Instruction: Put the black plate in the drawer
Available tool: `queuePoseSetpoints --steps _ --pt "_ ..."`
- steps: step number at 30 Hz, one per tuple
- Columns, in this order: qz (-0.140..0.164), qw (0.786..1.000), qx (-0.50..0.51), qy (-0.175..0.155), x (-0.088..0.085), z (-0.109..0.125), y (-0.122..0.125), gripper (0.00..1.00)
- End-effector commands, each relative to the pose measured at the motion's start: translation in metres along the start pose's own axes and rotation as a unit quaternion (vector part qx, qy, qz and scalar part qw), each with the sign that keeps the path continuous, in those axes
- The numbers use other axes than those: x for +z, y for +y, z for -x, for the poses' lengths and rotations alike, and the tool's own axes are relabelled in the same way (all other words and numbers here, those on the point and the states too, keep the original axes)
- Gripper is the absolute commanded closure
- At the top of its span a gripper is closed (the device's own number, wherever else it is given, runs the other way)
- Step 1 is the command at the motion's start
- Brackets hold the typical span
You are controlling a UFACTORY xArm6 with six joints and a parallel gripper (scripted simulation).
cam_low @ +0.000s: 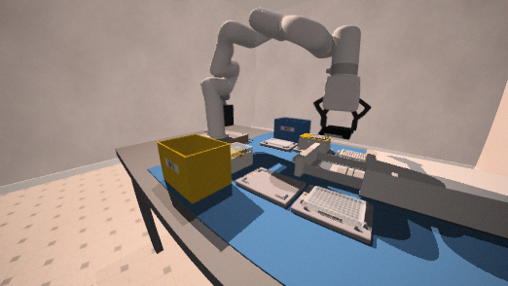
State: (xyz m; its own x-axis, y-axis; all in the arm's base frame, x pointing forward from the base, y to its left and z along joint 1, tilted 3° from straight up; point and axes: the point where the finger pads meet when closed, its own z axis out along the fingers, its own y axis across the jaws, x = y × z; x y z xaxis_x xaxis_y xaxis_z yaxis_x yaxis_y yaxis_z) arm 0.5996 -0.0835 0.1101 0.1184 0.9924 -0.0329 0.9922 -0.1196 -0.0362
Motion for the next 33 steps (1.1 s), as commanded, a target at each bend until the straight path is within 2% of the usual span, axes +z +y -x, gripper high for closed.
queuePoseSetpoints --steps 1,13,33 --pt "0.002 1.0 0.0 0.0 -0.003 -0.001 0.003 1.0" --pt "0.002 1.0 0.0 0.0 0.002 -0.001 0.003 1.0" --pt "0.002 1.0 0.0 0.0 0.032 0.0 0.003 1.0"
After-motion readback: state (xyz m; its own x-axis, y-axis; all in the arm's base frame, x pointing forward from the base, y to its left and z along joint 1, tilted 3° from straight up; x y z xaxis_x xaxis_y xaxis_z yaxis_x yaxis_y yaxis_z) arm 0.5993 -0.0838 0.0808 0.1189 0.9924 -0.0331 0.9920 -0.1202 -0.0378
